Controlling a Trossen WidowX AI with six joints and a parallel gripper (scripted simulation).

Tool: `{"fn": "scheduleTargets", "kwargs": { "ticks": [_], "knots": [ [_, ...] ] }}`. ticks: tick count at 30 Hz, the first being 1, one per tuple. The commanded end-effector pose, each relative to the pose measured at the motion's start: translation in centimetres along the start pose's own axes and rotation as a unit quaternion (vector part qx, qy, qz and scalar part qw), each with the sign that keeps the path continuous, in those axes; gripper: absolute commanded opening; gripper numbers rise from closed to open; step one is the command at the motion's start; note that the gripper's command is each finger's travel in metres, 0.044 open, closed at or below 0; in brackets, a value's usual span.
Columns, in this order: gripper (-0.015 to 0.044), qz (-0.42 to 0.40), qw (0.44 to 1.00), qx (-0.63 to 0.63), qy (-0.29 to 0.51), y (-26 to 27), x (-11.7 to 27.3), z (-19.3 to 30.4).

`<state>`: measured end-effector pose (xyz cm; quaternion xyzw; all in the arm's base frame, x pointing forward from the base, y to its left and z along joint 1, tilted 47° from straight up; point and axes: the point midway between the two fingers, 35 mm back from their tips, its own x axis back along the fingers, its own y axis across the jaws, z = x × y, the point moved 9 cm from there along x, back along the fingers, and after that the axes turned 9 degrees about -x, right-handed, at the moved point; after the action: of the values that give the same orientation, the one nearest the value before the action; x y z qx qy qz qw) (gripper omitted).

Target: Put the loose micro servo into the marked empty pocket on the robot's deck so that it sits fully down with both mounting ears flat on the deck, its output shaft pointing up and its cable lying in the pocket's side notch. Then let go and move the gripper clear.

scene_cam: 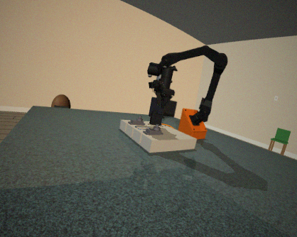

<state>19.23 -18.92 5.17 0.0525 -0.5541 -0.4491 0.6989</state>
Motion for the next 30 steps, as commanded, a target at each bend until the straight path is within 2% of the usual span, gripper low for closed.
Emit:
{"fn": "scheduleTargets", "kwargs": {
  "ticks": [1,11,30],
  "knots": [
    [0.0440,-0.015,1.000,0.008,0.014,0.0,-0.3,0.3],
    [0.0440,-0.015,1.000,0.008,0.014,0.1,-2.8,0.3],
    [0.0440,-0.015,1.000,0.009,0.014,0.1,-4.9,0.4]
  ]
}}
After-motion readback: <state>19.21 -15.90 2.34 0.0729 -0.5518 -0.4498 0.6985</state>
